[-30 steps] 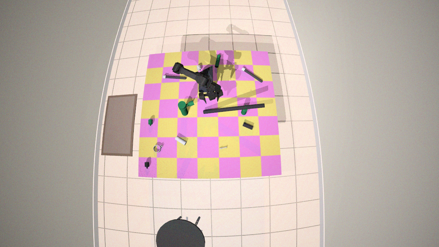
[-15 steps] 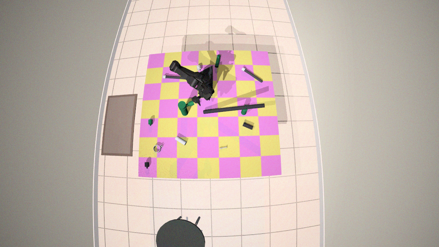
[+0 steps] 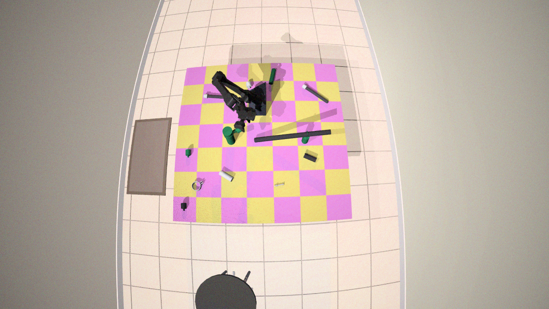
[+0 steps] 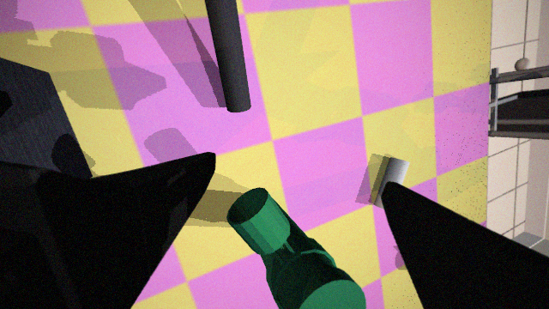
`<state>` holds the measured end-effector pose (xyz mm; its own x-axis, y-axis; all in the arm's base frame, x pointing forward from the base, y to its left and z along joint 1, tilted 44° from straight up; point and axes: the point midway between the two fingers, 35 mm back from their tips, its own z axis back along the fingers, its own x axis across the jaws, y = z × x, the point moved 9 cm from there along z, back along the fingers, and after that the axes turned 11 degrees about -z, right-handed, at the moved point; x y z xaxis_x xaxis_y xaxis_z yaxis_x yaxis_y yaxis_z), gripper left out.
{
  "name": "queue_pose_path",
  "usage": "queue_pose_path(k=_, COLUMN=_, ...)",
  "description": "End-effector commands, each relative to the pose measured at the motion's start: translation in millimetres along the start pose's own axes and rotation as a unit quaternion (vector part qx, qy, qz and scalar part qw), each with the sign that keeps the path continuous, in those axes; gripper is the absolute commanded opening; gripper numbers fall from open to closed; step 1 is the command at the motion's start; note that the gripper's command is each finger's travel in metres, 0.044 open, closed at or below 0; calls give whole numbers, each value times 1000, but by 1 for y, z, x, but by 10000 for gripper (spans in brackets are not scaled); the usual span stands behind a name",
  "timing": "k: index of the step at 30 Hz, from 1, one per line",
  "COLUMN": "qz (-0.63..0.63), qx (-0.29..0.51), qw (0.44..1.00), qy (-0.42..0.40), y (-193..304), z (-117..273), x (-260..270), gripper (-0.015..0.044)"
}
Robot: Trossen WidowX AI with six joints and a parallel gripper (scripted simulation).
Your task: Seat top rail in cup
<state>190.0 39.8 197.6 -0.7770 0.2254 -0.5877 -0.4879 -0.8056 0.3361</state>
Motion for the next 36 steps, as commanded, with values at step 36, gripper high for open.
queue_pose_path(k=36, qz=321, qx=-10, qw=947, qy=13, y=74, z=-21, x=15, gripper=440)
